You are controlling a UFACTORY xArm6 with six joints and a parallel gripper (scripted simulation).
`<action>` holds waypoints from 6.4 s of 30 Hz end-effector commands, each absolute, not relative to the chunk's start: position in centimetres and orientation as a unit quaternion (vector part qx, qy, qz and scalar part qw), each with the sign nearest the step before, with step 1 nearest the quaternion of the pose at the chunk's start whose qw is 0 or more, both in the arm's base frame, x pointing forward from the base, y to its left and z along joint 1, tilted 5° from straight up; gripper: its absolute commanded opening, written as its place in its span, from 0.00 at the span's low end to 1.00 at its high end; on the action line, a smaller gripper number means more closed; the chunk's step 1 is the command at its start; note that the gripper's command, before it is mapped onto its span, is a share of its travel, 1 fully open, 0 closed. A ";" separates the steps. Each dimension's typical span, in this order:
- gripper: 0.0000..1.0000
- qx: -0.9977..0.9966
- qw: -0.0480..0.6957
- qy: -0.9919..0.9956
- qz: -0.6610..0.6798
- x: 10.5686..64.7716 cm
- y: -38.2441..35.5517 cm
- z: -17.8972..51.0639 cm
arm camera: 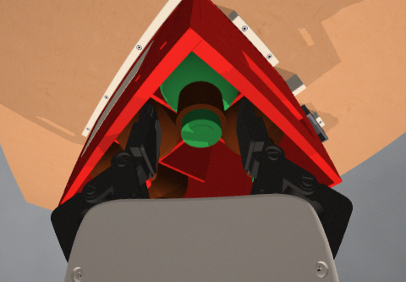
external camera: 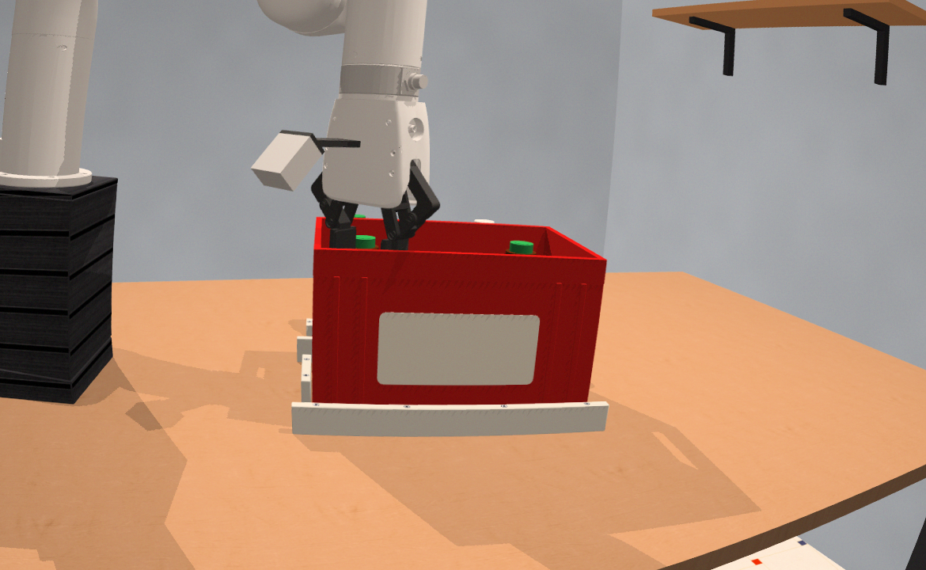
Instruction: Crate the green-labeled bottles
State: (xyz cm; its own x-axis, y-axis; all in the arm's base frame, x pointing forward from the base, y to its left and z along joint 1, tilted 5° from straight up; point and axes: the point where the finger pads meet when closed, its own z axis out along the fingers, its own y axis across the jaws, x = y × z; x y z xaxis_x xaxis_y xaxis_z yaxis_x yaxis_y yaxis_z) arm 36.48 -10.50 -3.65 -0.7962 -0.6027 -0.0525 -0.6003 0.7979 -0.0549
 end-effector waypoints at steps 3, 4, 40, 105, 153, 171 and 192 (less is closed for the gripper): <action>0.65 -0.317 0.035 0.947 -0.018 36.6 -10.5 -3.6; 0.65 -0.317 0.035 0.947 -0.018 36.6 -10.5 -3.6; 0.65 -0.317 0.035 0.947 -0.018 36.6 -10.5 -3.4; 0.00 -0.317 0.035 0.947 -0.018 35.9 -10.4 4.8; 0.00 -0.317 0.035 0.947 -0.018 38.5 8.6 4.7; 0.65 -0.317 0.035 0.947 -0.018 39.0 14.7 4.7; 0.65 -0.317 0.035 0.947 -0.018 39.0 14.7 4.7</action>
